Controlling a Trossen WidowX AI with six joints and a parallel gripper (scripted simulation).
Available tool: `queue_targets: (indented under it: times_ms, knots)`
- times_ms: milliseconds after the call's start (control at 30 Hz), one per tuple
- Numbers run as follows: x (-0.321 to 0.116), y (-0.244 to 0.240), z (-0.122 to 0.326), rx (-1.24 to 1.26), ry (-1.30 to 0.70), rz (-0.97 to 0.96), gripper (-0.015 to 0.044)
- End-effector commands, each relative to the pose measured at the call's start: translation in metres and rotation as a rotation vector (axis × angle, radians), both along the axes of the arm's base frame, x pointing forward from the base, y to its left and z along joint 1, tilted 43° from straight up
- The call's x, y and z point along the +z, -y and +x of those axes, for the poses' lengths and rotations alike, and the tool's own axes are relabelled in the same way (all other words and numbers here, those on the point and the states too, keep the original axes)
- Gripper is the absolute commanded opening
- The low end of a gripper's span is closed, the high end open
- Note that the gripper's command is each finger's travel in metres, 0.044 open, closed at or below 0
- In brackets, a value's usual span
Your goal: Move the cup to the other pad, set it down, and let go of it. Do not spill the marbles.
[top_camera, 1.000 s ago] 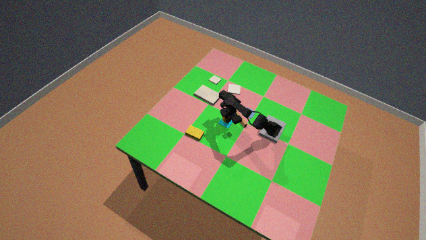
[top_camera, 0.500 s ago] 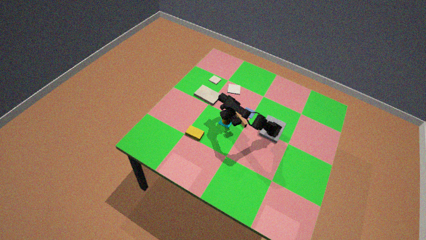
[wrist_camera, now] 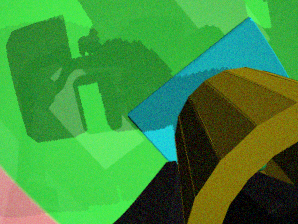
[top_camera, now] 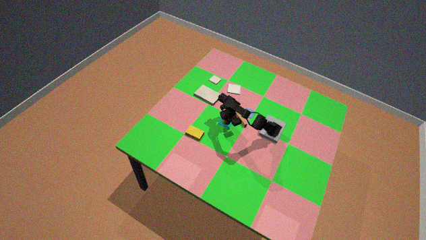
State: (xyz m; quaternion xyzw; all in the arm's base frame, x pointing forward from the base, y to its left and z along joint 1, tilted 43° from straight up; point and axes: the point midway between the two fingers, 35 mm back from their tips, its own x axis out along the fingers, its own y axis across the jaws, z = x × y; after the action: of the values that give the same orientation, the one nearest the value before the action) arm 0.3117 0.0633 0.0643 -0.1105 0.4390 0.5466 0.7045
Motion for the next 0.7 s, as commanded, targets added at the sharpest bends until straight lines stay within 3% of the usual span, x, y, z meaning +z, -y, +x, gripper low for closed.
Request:
queue_targets:
  times_ms: [0, 67, 667]
  knots:
    - [0.0, 0.0, 0.0, 0.0, 0.001, 0.0, 0.0105]
    - [0.0, 0.0, 0.0, 0.0, 0.001, 0.0, 0.0146]
    - [0.012, 0.012, 0.001, -0.002, 0.0, -0.001, 0.0146]
